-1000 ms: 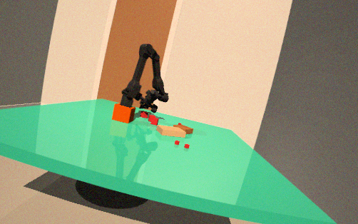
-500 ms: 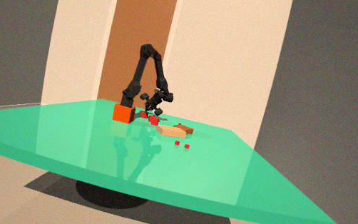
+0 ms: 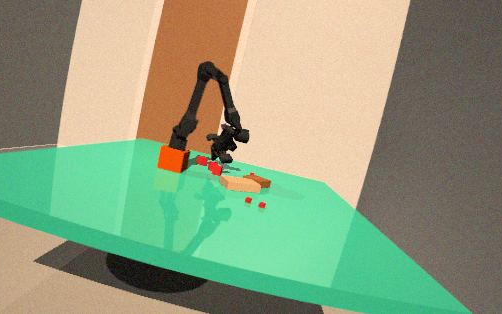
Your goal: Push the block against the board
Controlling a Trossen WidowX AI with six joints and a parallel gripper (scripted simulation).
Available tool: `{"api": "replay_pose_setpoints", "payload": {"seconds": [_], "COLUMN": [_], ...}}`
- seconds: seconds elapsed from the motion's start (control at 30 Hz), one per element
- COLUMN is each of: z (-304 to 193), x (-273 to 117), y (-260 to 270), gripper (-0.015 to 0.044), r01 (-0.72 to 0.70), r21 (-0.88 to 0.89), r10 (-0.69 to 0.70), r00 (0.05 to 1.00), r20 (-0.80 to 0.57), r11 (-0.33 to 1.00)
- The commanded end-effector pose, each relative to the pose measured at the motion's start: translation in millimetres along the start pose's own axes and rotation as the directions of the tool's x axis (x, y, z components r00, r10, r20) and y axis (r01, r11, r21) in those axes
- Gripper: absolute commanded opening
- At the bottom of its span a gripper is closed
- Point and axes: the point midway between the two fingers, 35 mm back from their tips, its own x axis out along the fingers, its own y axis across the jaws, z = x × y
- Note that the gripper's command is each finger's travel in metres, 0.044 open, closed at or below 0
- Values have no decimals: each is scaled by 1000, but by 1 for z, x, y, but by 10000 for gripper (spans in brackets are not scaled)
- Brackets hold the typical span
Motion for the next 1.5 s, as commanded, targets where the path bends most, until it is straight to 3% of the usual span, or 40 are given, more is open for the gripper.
{"api": "replay_pose_setpoints", "payload": {"seconds": [0.0,0.3,0.63,1.07,1.47], "z": [5,8,8,1,-11], "x": [-8,-24,-43,-71,-99], "y": [-13,-40,-69,-104,-135], "gripper": [0,0,0,0,0], "r01": [45,119,166,154,64], "r21": [125,399,669,915,998], "r10": [-46,-139,-237,-355,-452], "r00": [999,990,971,935,890], "r20": [11,21,15,-13,-58], "r11": [991,909,724,373,-3]}}
